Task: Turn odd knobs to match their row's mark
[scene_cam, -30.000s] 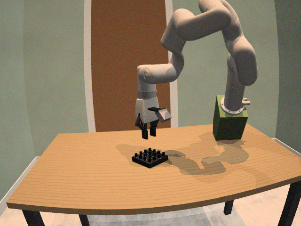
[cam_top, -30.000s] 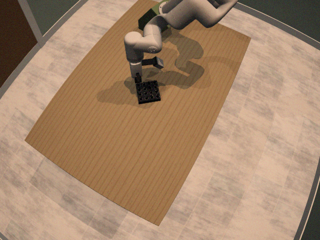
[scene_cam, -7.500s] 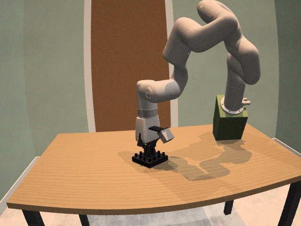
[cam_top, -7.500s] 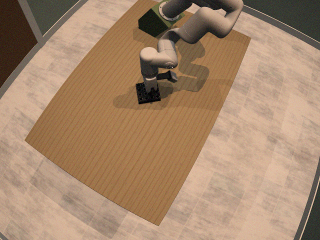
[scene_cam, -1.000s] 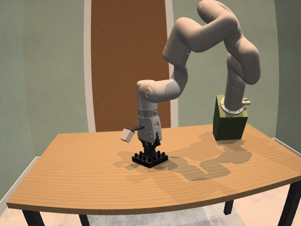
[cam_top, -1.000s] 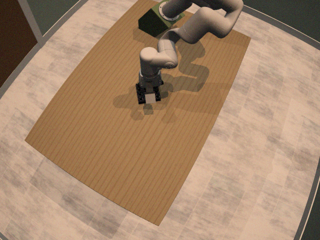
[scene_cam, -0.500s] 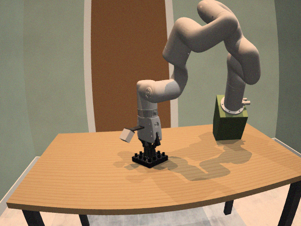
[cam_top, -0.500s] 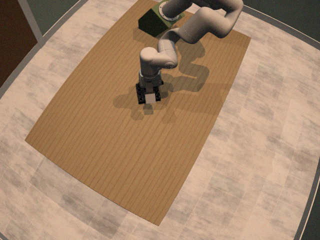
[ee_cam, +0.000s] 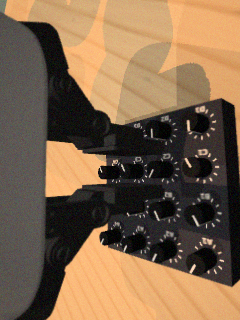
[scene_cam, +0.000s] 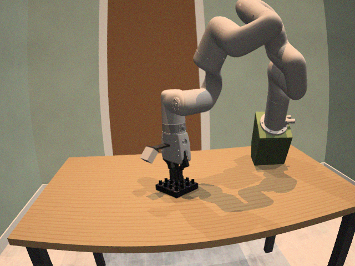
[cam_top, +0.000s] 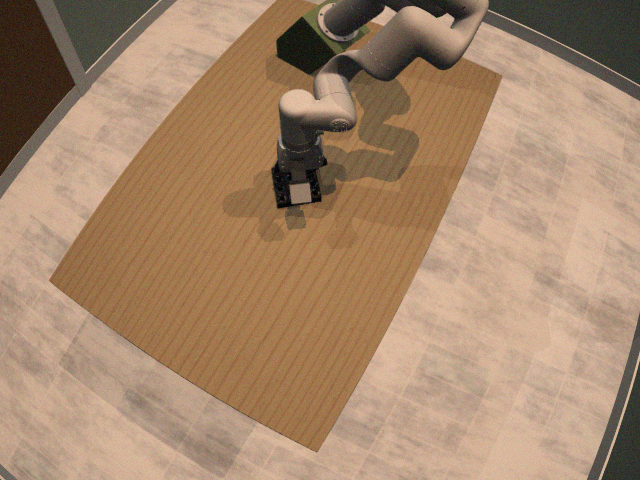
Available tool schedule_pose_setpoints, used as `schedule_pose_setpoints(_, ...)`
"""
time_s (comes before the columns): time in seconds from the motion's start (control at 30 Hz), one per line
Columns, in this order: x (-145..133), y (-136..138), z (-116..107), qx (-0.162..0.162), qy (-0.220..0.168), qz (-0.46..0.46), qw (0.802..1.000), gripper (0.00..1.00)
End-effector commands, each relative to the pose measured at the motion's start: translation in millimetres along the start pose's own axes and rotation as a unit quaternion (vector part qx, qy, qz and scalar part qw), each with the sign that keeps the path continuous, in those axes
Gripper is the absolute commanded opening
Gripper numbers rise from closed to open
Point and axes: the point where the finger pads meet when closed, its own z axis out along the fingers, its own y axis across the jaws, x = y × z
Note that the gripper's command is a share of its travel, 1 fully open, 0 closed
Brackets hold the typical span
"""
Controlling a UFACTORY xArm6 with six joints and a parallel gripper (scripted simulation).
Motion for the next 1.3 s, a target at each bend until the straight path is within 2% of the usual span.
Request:
schedule_pose_setpoints(0.0,1.1,0.4,-13.8,-0.001,0.001,0.000,1.000,0.19)
schedule_pose_setpoints(0.27,1.1,0.4,-21.1,-0.001,0.001,0.000,1.000,0.19)
schedule_pose_setpoints(0.8,1.1,0.4,-21.4,-0.001,0.001,-0.004,1.000,0.19)
schedule_pose_setpoints(1.13,1.5,0.3,-25.0,-0.001,0.001,-0.142,0.990,0.19)
schedule_pose_setpoints(1.2,1.5,0.3,-25.0,-0.001,0.001,-0.142,0.990,0.19)
schedule_pose_setpoints(1.27,1.7,0.3,-26.2,-0.001,0.001,-0.191,0.982,0.19)
